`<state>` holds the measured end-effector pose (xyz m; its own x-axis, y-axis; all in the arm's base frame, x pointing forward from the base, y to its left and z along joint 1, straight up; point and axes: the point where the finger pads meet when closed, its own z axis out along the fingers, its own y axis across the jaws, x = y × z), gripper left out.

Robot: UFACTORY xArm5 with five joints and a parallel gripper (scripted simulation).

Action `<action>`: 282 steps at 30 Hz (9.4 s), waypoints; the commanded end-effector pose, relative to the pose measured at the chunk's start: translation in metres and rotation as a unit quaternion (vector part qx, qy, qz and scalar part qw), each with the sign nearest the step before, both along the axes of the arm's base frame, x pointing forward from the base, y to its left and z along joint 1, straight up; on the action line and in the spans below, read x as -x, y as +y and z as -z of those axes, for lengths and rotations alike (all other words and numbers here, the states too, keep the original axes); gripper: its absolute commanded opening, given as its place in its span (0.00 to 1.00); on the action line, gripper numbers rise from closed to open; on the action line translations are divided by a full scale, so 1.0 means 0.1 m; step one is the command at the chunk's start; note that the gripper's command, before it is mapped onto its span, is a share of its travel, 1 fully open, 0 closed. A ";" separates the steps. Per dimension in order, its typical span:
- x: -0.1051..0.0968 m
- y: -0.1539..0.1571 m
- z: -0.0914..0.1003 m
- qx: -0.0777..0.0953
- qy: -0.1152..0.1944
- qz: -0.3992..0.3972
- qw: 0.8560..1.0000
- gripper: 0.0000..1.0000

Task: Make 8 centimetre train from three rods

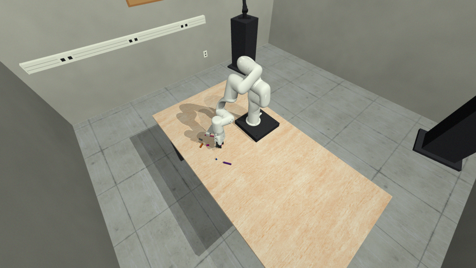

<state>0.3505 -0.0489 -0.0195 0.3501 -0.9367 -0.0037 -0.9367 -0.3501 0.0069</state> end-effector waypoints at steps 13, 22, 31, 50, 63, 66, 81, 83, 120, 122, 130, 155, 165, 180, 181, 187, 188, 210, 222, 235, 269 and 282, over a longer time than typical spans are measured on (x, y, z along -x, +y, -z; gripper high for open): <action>-0.01 0.00 -0.34 0.000 -0.002 0.000 1.000 0.36; -0.02 0.00 -0.75 0.000 -0.002 0.000 1.000 0.36; -0.02 0.00 -0.90 0.000 -0.002 0.000 1.000 0.36; -0.02 0.00 -0.90 0.000 -0.002 0.000 1.000 1.00; -0.37 -0.37 -0.82 -0.001 -0.002 -0.120 0.993 1.00; -0.47 -0.50 -0.78 -0.001 -0.002 -0.159 0.987 1.00; -0.69 -0.83 -0.66 -0.002 -0.002 -0.249 0.969 0.24; -0.69 -0.83 -0.66 -0.002 -0.002 -0.249 0.969 0.24; -0.69 -0.83 -0.64 -0.002 -0.002 -0.249 0.969 0.24; -0.69 -0.83 -0.63 -0.002 -0.002 -0.249 0.969 0.24; -0.69 -0.83 -0.58 -0.002 -0.002 -0.249 0.969 0.24; -0.69 -0.84 -0.25 -0.002 -0.002 -0.249 0.969 0.24; -0.69 -0.84 -0.17 -0.002 -0.002 -0.249 0.969 0.24; -0.69 -0.84 -0.14 -0.002 -0.002 -0.249 0.969 0.24; -0.69 -0.84 -0.14 -0.002 -0.002 -0.249 0.969 0.24; -0.69 -0.84 -0.14 -0.002 -0.002 -0.249 0.969 0.24; -0.69 -0.84 -0.14 -0.002 -0.002 -0.249 0.969 0.24; -0.69 -0.84 -0.14 -0.002 -0.002 -0.249 0.969 0.24; -0.69 -0.84 -0.14 -0.002 -0.002 -0.249 0.969 0.24; -0.69 -0.84 -0.14 -0.002 -0.002 -0.249 0.969 0.24; -0.69 -0.84 -0.14 -0.002 -0.002 -0.249 0.969 0.24; -0.69 -0.84 -0.14 -0.002 -0.002 -0.249 0.969 0.24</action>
